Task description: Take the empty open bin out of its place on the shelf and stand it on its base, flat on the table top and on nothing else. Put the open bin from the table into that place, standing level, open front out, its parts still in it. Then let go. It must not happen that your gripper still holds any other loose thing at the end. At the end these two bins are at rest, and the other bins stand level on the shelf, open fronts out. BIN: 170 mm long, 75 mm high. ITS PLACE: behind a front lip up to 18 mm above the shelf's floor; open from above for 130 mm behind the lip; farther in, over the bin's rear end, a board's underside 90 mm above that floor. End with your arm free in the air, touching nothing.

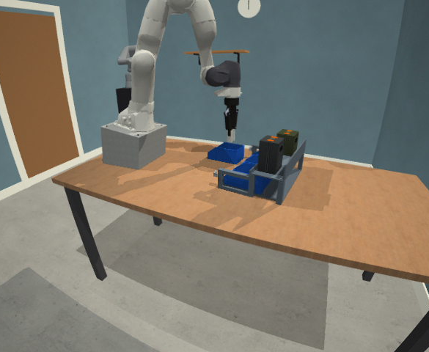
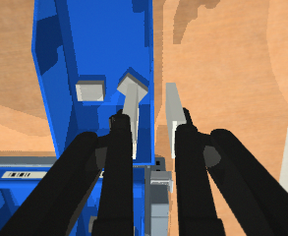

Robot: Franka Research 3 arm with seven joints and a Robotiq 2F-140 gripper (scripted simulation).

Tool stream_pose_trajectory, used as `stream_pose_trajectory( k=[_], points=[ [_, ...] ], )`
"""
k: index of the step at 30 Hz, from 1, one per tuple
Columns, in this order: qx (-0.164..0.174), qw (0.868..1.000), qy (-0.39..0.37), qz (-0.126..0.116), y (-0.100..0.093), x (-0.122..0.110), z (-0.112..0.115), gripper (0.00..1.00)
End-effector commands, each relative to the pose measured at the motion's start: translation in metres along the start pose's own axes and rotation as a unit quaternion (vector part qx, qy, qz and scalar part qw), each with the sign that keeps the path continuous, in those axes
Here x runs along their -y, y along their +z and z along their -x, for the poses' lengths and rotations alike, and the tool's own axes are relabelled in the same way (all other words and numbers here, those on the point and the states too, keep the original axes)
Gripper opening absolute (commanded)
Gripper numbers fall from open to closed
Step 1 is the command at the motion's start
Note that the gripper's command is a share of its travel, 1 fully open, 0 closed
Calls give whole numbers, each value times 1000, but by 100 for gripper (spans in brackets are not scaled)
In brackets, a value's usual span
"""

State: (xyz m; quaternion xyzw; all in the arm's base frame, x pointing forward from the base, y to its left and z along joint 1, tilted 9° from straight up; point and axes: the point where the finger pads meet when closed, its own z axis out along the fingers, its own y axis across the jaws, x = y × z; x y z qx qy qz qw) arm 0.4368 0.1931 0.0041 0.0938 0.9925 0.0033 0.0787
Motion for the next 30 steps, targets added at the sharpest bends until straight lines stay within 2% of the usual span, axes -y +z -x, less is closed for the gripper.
stream_pose_trajectory(
  k=[1, 21, 30],
  points=[
    [1, 1000, 0, 1, 0, 0, 0, 15],
    [1, 1000, 0, 1, 0, 0, 0, 15],
    [1, 1000, 0, 1, 6, 0, 0, 15]
  ],
)
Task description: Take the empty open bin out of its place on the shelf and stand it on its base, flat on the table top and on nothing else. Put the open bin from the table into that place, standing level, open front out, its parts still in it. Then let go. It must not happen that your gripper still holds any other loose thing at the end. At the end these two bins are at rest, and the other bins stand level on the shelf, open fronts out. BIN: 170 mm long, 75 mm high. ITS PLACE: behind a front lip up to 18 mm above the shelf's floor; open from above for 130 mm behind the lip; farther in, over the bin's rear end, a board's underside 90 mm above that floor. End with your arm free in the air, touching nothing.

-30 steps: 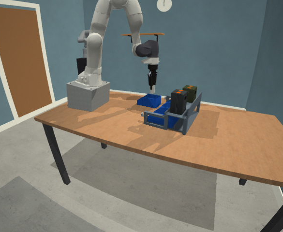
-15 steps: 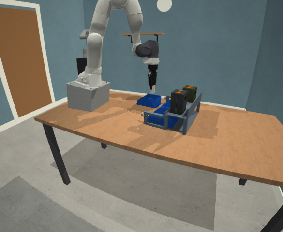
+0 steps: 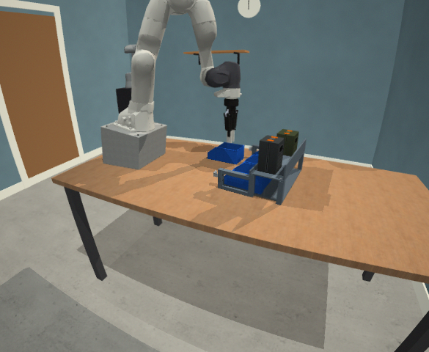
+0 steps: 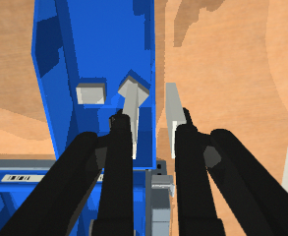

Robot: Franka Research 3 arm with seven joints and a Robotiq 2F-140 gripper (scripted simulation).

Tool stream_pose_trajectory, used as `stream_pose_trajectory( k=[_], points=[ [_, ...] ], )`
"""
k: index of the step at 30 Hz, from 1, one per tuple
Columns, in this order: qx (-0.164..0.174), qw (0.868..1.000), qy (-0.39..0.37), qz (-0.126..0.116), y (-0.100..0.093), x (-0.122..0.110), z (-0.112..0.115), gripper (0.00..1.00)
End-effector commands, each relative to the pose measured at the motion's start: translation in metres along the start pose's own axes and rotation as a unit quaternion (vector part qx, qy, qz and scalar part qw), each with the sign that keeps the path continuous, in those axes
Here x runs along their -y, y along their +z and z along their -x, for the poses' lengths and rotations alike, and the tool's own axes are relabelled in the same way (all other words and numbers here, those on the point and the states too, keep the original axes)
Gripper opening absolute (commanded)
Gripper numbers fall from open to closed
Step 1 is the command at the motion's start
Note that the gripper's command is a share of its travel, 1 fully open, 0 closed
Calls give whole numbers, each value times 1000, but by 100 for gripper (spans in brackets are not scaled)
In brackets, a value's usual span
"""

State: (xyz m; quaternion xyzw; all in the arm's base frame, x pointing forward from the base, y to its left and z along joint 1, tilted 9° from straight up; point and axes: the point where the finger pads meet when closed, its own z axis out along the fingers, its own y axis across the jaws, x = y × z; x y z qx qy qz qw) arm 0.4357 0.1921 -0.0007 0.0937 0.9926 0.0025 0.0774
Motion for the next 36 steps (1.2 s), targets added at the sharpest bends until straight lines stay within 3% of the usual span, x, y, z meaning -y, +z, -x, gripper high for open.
stream_pose_trajectory(
  k=[1, 23, 36],
  points=[
    [2, 1000, 0, 2, 3, -2, 1, 15],
    [2, 1000, 0, 2, 32, -2, 1, 15],
    [2, 1000, 0, 2, 38, -2, 2, 15]
  ],
)
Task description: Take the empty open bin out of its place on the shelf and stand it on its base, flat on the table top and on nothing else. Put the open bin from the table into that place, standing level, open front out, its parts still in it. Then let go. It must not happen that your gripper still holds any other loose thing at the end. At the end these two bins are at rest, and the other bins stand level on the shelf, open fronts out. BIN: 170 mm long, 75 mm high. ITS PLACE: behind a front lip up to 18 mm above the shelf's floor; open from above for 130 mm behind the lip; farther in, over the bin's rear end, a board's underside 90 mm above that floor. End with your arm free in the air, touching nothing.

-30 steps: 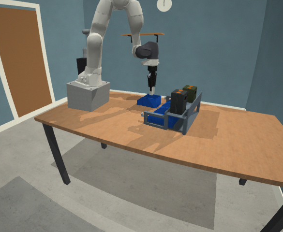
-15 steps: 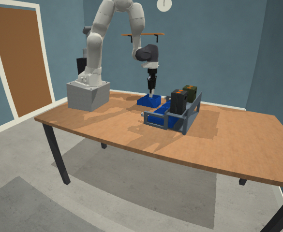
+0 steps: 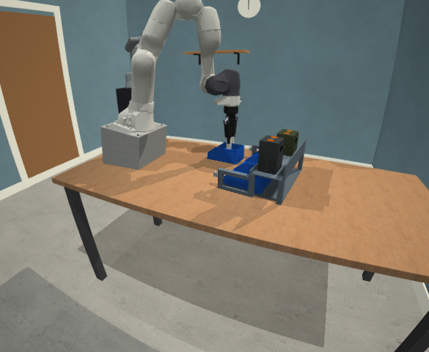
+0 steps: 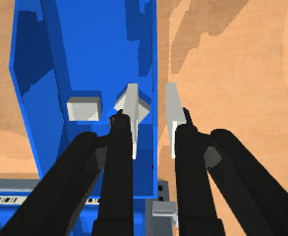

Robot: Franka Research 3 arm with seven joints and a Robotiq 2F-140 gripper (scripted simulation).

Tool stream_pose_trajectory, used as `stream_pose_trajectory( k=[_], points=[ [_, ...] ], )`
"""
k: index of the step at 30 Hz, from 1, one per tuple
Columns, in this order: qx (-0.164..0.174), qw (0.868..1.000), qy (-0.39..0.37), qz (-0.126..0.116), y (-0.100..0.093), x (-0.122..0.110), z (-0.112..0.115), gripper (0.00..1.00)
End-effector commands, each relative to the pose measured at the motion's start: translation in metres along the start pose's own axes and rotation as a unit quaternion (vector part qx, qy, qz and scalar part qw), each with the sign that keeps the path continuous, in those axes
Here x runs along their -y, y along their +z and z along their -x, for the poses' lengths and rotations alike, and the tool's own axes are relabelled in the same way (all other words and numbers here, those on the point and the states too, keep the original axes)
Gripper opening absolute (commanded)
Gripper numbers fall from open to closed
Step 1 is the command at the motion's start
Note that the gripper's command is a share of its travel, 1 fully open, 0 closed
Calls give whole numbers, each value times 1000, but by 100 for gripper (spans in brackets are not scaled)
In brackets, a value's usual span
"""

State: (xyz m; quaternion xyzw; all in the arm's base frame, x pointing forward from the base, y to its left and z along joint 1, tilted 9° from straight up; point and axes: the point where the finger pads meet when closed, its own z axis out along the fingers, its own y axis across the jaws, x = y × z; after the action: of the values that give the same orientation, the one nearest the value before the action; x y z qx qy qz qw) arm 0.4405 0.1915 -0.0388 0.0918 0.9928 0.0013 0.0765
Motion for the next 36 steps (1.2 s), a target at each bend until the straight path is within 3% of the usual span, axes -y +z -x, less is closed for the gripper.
stream_pose_trajectory(
  k=[1, 15, 16, 36],
  points=[
    [3, 1000, 2, 3, 0, -2, 3, 15],
    [3, 1000, 2, 3, 0, -2, 3, 15],
    [3, 1000, 2, 3, 0, -2, 3, 0],
    [3, 1000, 2, 3, 0, -2, 3, 0]
  ],
)
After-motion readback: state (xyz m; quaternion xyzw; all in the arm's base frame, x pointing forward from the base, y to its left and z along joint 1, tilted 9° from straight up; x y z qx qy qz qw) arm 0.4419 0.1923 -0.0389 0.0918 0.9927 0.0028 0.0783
